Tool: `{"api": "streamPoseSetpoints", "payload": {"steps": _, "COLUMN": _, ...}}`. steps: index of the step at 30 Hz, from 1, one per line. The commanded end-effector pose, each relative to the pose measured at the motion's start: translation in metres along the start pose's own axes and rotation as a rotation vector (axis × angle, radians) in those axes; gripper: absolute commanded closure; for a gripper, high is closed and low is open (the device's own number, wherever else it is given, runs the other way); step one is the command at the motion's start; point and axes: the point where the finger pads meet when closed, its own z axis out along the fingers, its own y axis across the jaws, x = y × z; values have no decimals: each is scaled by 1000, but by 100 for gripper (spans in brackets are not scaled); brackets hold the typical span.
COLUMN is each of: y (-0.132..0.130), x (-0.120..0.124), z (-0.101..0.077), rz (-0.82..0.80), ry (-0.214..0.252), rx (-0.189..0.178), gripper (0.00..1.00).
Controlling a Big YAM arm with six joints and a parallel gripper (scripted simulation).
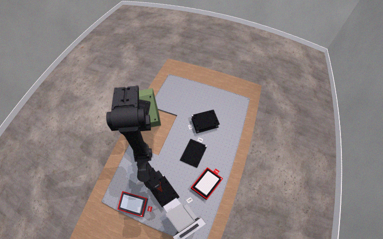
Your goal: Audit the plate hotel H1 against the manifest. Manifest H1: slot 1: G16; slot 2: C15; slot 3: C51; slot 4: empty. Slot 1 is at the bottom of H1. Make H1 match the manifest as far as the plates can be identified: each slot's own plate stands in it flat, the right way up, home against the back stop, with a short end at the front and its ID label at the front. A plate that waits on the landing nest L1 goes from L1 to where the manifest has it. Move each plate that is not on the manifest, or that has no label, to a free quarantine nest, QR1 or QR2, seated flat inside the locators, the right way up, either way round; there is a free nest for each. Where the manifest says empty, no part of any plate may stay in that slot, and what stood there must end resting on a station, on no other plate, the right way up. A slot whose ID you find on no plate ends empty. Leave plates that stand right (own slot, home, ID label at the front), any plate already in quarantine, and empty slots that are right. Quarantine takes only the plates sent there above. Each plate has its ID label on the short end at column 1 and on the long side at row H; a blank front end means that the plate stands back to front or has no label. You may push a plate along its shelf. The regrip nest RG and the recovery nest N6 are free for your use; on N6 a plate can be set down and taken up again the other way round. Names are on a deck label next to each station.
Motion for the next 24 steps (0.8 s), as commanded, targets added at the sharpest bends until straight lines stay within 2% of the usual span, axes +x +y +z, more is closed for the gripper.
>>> {"api": "streamPoseSetpoints", "payload": {"steps": 1, "y": 2, "x": -14, "z": 4, "rz": 7, "ry": -28, "rx": -8, "gripper": 100}}
{"api": "streamPoseSetpoints", "payload": {"steps": 24, "y": 1, "x": -26, "z": 14, "rz": 2, "ry": -33, "rx": -6, "gripper": 100}}
